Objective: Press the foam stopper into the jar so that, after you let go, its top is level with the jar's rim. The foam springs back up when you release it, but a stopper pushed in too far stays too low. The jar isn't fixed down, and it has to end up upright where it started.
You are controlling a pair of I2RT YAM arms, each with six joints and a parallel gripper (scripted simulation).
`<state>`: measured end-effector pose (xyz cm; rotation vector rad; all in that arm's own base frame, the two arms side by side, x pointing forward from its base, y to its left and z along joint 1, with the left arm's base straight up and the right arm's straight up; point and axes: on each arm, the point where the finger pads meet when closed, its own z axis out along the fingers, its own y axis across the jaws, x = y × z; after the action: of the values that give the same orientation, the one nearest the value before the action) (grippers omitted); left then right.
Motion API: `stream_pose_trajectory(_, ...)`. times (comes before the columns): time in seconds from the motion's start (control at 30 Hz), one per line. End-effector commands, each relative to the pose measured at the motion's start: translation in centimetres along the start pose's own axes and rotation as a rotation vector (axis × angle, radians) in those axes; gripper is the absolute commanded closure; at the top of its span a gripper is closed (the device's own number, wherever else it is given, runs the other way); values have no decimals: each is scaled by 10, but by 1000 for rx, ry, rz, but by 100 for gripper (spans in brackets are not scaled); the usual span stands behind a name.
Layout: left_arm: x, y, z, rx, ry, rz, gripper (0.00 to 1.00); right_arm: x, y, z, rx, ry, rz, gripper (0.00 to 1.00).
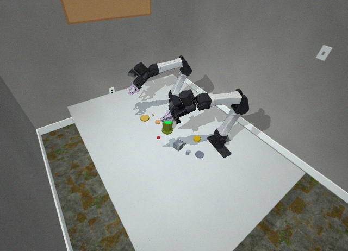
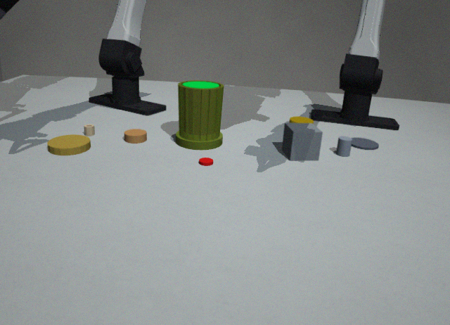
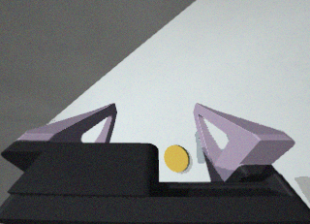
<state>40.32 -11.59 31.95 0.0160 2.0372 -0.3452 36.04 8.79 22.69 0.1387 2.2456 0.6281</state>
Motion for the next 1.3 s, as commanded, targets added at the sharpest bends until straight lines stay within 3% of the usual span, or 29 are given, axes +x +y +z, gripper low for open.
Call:
stream_pose_trajectory(0.0, -29, 9, -15, 1, -139, 43, 100, -45, -1, -9, 29, -175, -125, 2)
stream_pose_trajectory(0.1, -39, 21, -24, -21, -196, 63, 100, -76, 7, -31, 46, -295, -194, 2)
stream_pose_trajectory(0.23, -50, 35, -36, -53, -268, 92, 100, -94, 3, -43, 93, -383, -257, 2)
stream_pose_trajectory(0.37, -54, 41, -40, -67, -296, 101, 100, -83, -13, -29, 128, -354, -263, 2)
stream_pose_trajectory(0.43, -60, 49, -48, -92, -334, 117, 100, -122, 12, -74, 125, -516, -324, 2)
stream_pose_trajectory(0.63, -74, 66, -70, -143, -435, 167, 100, -141, 2, -90, 217, -619, -396, 2)
stream_pose_trajectory(0.8, -83, 81, -89, -196, -512, 208, 100, -171, 15, -134, 279, -778, -462, 2)
stream_pose_trajectory(0.87, -83, 81, -89, -196, -512, 208, 100, -171, 15, -134, 279, -778, -462, 2)
stream_pose_trajectory(0.9, -79, 84, -81, -199, -496, 207, 100, -155, -4, -106, 297, -703, -454, 2)
stream_pose_trajectory(0.97, -83, 85, -93, -209, -525, 215, 100, -149, -12, -100, 317, -680, -453, 2)
stream_pose_trajectory(1.03, -81, 88, -94, -218, -522, 214, 100, -160, 1, -122, 308, -741, -461, 2)
stream_pose_trajectory(1.07, -79, 89, -90, -216, -508, 208, 100, -150, -8, -103, 305, -682, -449, 2)
stream_pose_trajectory(1.13, -91, 84, -104, -211, -546, 194, 100, -170, 24, -144, 247, -798, -450, 2)
stream_pose_trajectory(1.27, -85, 86, -92, -213, -509, 191, 100, -160, 13, -126, 265, -745, -438, 2)
